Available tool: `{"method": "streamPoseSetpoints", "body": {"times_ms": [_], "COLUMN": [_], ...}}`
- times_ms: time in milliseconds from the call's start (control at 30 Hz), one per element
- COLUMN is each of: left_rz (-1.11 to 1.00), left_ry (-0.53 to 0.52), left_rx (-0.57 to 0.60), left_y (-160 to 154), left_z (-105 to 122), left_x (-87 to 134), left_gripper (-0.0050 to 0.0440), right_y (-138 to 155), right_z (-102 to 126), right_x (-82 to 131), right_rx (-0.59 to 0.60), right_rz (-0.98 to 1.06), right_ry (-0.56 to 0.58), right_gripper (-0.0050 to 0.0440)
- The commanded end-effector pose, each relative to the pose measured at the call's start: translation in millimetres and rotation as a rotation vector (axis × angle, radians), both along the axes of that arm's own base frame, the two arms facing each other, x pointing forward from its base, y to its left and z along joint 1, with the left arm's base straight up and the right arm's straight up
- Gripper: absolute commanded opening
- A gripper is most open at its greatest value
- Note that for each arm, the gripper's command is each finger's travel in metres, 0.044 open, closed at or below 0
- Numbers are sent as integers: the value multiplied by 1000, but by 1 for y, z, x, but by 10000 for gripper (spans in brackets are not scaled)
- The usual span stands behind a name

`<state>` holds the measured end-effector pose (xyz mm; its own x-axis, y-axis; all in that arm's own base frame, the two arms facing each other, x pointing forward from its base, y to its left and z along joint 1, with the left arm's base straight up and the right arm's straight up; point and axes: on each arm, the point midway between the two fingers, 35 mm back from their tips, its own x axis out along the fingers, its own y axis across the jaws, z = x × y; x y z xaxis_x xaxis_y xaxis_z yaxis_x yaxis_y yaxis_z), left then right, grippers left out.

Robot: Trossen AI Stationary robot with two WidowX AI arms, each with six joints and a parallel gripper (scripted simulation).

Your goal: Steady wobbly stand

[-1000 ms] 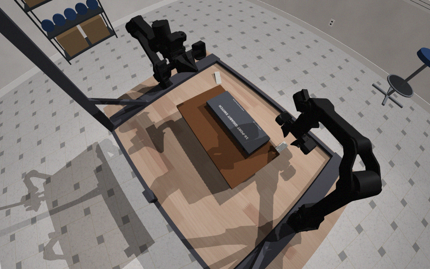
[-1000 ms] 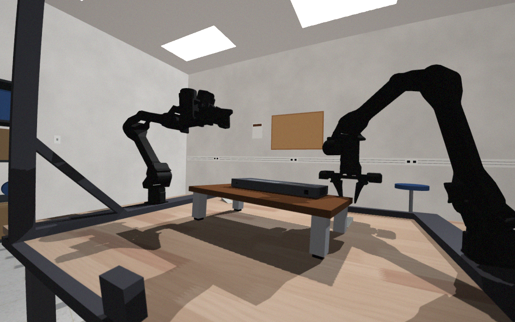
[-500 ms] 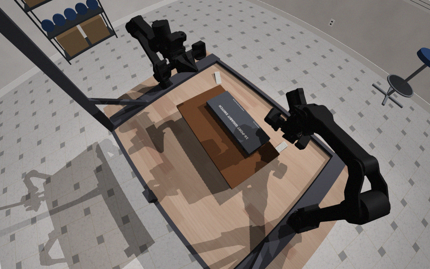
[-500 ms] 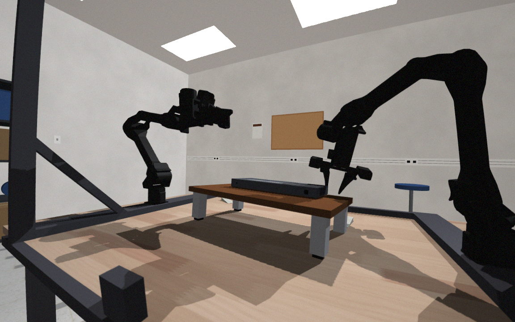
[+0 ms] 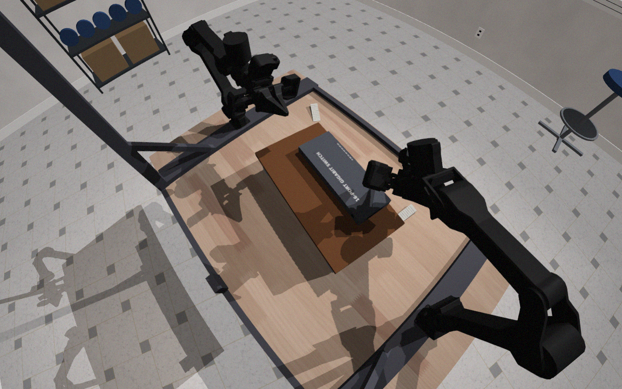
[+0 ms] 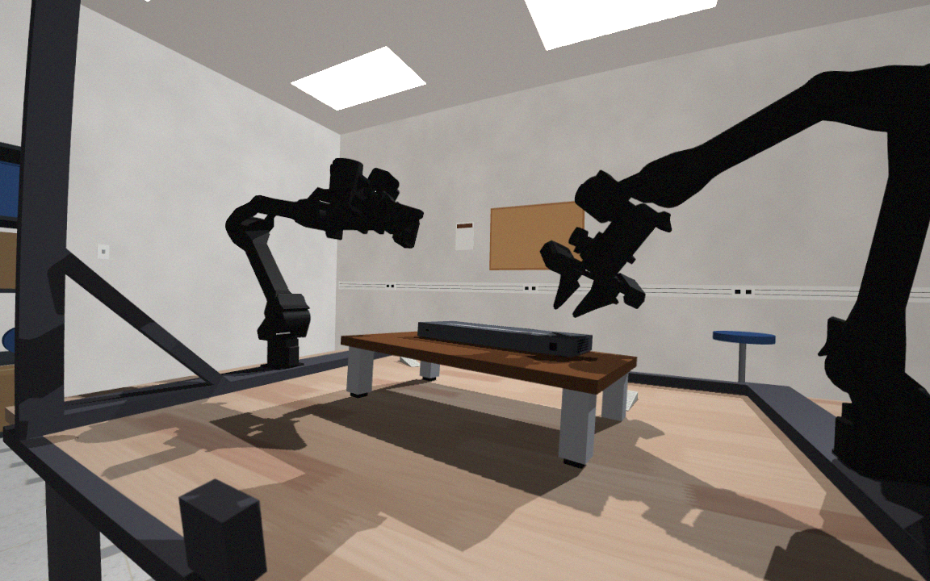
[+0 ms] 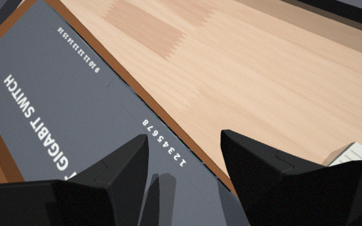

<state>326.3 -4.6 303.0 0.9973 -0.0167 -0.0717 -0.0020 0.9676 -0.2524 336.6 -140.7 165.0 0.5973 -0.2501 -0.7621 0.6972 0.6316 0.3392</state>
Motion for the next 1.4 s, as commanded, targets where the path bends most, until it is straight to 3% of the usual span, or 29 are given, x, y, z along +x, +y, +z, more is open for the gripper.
{"method": "streamPoseSetpoints", "body": {"times_ms": [0, 100, 300, 667, 867, 1233, 1367], "left_rz": [2, 16, 29, 165, 199, 461, 480], "left_ry": [61, 122, 163, 396, 434, 620, 631], "left_rx": [-173, -283, -354, -770, -835, -1205, -1225], "left_y": [-4, -6, -7, -17, -18, -26, -26], "left_z": [4, -4, -11, -44, -51, -81, -84], "left_x": [6, 9, 11, 16, 16, 10, 9], "left_gripper": [-50, -50, -50, -50, -50, -50, -50], "right_y": [32, 51, 66, 139, 146, 142, 142], "right_z": [45, 66, 82, 160, 170, 165, 165], "right_x": [12, 14, 13, -21, -29, -23, -23], "right_rx": [-162, -260, -330, -701, -740, -705, -706], "right_rz": [172, 272, 337, 577, 591, 579, 580], "right_ry": [-193, -295, -373, -782, -835, -807, -807], "right_gripper": [187, 187, 187, 187, 187, 187, 187]}}
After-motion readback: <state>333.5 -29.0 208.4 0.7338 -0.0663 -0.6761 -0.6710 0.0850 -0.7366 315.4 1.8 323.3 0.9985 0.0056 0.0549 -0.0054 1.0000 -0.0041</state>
